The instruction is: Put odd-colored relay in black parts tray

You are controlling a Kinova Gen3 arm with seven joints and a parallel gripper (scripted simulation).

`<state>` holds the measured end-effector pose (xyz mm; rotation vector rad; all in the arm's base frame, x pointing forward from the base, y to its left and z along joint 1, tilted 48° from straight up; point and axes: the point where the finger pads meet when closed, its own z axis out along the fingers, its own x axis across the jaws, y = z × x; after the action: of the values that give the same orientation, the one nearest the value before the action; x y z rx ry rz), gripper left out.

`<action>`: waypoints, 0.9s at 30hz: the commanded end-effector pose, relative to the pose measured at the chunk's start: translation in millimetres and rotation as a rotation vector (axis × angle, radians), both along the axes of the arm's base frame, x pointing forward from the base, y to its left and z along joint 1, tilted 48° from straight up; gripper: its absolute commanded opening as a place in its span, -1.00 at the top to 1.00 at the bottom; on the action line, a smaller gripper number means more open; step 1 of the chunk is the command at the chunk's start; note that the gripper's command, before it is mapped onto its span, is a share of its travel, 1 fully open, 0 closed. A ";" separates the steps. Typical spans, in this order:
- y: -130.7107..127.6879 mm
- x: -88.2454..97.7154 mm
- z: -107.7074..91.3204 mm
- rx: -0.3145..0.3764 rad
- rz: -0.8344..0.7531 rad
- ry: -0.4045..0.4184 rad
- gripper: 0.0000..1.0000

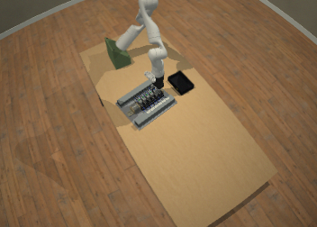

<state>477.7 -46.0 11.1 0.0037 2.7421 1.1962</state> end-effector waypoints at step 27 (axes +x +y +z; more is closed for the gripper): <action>-1.1 -0.9 0.3 0.001 -0.033 -0.031 1.00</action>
<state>476.6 -46.1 11.1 0.0262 2.7092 1.1835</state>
